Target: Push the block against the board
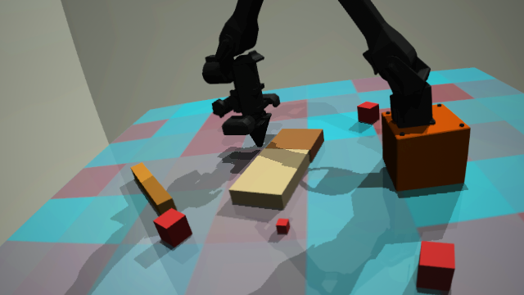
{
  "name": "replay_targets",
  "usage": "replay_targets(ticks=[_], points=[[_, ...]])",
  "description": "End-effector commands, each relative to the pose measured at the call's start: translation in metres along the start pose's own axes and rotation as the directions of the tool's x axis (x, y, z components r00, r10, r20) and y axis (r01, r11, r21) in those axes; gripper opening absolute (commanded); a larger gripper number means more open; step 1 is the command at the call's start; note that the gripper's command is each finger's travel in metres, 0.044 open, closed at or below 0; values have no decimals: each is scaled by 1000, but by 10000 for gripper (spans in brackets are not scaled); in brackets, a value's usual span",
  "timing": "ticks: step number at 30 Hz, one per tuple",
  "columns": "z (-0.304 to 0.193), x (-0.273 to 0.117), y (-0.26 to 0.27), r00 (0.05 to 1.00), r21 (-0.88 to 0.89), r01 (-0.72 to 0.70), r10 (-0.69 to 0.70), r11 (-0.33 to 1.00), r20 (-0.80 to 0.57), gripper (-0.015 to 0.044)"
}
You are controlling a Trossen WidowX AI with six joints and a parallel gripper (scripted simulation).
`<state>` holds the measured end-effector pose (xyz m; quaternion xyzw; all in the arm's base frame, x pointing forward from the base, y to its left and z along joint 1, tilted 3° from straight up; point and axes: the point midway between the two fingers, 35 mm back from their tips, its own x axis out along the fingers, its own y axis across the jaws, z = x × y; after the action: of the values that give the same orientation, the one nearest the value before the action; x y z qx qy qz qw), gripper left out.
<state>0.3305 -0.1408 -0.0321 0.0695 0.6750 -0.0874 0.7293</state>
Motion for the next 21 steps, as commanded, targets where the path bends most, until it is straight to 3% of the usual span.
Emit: replay_targets(ticks=[1, 10, 15, 21], points=[[6, 0, 0, 1000, 6, 2, -2, 1000, 1, 0], [20, 0, 0, 1000, 6, 2, -2, 1000, 2, 0], [17, -52, 0, 1000, 6, 2, -2, 1000, 2, 0], [17, -53, 0, 1000, 0, 1, -1, 1000, 12, 0]])
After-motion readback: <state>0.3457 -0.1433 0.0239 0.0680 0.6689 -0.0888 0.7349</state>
